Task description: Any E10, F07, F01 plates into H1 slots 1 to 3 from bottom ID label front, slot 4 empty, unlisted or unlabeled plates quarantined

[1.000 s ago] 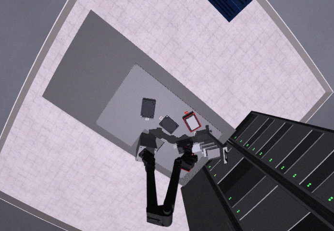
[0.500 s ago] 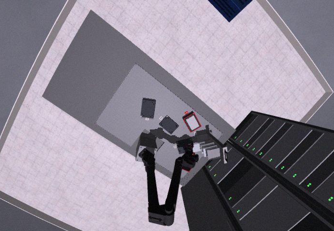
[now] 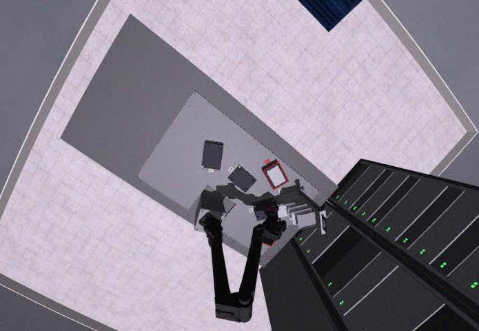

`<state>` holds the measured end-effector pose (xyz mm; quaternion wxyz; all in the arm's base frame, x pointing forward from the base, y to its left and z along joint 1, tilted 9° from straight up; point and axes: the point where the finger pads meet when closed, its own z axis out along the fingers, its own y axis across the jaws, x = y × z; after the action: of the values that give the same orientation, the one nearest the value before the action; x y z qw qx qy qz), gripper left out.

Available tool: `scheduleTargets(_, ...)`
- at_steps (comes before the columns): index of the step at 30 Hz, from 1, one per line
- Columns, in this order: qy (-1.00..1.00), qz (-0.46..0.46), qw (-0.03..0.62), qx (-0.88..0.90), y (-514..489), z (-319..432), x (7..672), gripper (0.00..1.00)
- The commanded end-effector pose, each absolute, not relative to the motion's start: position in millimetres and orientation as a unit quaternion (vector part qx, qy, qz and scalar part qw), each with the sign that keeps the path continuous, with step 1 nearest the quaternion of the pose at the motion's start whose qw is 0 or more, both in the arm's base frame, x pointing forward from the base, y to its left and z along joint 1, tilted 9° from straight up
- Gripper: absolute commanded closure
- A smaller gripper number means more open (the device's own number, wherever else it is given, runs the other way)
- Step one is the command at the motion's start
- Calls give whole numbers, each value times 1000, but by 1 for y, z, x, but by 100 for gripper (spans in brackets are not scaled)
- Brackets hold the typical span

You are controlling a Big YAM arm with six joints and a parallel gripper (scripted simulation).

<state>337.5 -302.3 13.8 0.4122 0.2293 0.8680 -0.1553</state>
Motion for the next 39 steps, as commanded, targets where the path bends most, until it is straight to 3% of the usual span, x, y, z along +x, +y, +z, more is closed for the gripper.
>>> scheduleTargets(1, 851, -170, 443, 224, -319, 45, 357, 14)
scheduleTargets(39, 855, -166, 438, 223, -320, 30, 365, 14)
